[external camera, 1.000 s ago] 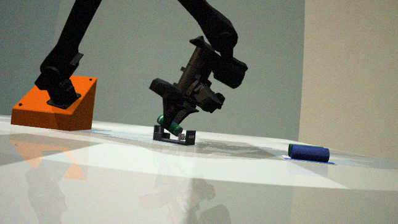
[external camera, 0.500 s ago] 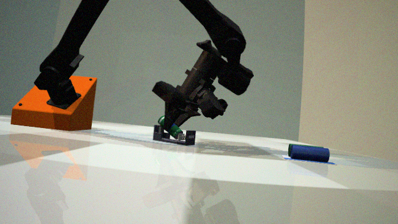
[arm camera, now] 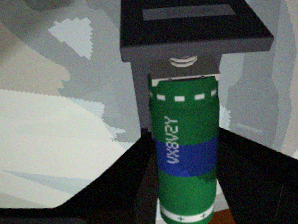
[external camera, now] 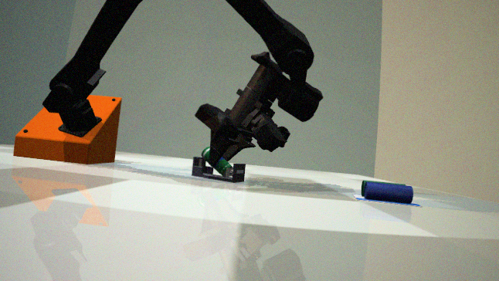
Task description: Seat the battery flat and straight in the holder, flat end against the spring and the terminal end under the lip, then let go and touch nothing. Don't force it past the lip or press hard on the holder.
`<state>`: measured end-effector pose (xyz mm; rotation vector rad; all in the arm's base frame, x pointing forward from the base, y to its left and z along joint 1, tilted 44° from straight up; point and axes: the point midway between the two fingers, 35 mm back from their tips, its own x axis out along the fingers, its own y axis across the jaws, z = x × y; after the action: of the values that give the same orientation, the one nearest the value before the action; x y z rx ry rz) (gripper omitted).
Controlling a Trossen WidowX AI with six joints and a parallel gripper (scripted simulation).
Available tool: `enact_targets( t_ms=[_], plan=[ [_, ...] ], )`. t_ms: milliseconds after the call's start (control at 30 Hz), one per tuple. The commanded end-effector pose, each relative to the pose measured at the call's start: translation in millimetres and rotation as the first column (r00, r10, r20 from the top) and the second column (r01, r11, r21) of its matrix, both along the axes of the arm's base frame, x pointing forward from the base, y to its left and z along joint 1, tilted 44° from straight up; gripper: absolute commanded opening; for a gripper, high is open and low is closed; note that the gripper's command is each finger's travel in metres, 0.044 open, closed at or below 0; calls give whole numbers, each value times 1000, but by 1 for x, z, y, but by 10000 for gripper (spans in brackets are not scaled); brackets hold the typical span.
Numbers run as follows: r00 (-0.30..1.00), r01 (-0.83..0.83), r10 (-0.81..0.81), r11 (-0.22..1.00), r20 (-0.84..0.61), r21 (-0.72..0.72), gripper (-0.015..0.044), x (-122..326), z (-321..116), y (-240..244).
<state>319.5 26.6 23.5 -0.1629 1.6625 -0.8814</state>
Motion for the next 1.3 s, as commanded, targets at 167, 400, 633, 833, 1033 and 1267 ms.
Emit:
enact_targets(
  t_ms=[167, 400, 633, 833, 1033, 1267],
  plan=[
    [1000, -5, 5, 1000, 8, -4, 87, 9, 3, -2],
    [1000, -5, 5, 1000, 6, -6, 87, 12, 4, -2],
    [1000, -6, 6, 1000, 6, -8, 87, 14, 5, -2],
    [1000, -6, 6, 1000, 7, -9, 87, 14, 5, -2],
    [1000, -19, 19, 1000, 20, -15, 87, 14, 4, -2],
    [998, -44, 46, 999, 46, -29, 87, 13, 1, -3]
  ],
)
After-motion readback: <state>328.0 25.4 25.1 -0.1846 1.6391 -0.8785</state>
